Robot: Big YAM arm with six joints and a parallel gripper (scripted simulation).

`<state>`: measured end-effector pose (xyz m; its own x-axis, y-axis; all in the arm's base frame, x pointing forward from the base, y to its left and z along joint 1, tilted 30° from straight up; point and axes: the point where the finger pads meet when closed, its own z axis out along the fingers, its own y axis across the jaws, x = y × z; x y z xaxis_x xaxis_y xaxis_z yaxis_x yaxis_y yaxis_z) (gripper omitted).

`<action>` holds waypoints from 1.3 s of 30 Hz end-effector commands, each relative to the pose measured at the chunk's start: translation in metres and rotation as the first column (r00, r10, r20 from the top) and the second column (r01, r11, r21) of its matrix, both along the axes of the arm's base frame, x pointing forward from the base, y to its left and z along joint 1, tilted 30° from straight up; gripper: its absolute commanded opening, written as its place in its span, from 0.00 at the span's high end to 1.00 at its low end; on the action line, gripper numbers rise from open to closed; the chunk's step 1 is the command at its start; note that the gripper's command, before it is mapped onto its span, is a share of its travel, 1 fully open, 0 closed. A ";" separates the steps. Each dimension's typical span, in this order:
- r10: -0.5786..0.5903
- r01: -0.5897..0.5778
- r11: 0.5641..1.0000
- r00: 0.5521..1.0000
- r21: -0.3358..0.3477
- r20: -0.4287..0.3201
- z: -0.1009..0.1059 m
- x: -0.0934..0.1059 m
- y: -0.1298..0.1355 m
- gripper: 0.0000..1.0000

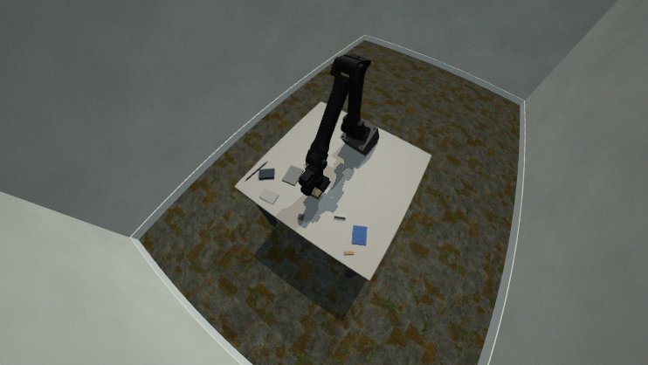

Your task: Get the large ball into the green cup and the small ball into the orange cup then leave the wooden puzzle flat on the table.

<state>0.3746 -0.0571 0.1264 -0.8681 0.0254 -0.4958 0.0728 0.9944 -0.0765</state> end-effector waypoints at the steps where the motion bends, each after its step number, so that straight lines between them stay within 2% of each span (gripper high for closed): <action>1: 0.000 0.000 1.000 0.999 -0.003 0.048 0.026 0.011 0.003 0.30; 25: 0.000 0.000 1.000 0.998 -0.003 0.056 0.029 0.012 0.003 0.30; 26: 0.005 -0.005 1.000 0.998 -0.005 0.067 0.014 0.003 0.002 0.30; 27: 0.008 -0.008 1.000 0.996 -0.008 0.084 0.013 0.003 0.001 0.30; 30: 0.007 -0.007 1.000 0.996 -0.010 0.085 0.014 0.003 0.001 0.30; 31: 0.008 -0.006 1.000 0.994 -0.013 0.105 0.023 0.009 0.000 0.30; 34: 0.008 -0.006 1.000 0.994 -0.014 0.108 0.025 0.012 -0.001 0.30; 37: 0.008 -0.006 1.000 0.994 -0.013 0.105 0.024 0.012 -0.001 0.30; 38: 0.002 -0.002 1.000 0.999 -0.005 0.045 0.019 0.013 0.001 0.30; 39: -0.001 0.001 1.000 1.000 -0.001 0.027 0.018 0.013 0.002 0.30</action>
